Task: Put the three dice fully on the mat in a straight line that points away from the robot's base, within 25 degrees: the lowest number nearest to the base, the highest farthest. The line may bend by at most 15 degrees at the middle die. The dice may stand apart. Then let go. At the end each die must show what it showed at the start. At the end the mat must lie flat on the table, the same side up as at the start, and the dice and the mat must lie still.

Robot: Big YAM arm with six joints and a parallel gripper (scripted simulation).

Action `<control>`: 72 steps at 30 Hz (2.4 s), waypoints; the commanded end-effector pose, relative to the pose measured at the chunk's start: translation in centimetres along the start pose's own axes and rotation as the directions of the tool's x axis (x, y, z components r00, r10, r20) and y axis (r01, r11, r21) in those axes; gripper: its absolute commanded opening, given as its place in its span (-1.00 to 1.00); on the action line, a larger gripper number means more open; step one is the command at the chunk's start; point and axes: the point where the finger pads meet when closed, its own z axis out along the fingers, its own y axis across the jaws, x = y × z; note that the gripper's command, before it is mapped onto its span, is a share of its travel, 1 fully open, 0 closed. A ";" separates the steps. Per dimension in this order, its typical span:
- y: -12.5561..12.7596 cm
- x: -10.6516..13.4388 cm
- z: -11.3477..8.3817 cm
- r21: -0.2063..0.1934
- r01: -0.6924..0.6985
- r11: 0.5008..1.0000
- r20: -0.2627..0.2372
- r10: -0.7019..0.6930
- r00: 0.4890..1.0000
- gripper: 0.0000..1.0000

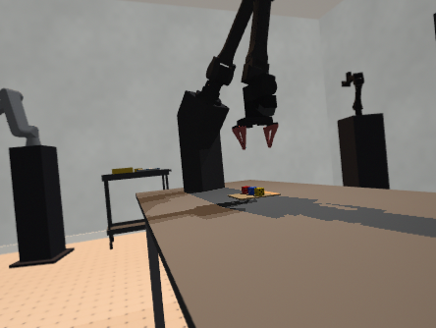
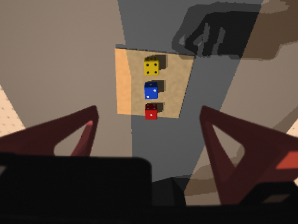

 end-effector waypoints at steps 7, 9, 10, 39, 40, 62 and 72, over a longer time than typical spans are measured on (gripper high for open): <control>-0.7 -0.2 -4.1 0.010 0.003 1.000 0.011 -0.004 1.000 1.00; -1.0 0.6 -3.3 0.011 -0.005 1.000 -0.015 0.005 1.000 1.00; -0.8 0.8 -3.1 0.009 -0.003 1.000 -0.023 0.003 1.000 1.00; -0.4 -0.5 -3.8 0.006 0.009 1.000 0.016 -0.009 1.000 1.00; -0.4 -0.5 -3.8 0.006 0.009 1.000 0.016 -0.009 1.000 1.00; -0.4 -0.5 -3.8 0.006 0.009 1.000 0.016 -0.009 1.000 1.00; -0.4 -0.5 -3.8 0.006 0.009 1.000 0.016 -0.009 1.000 1.00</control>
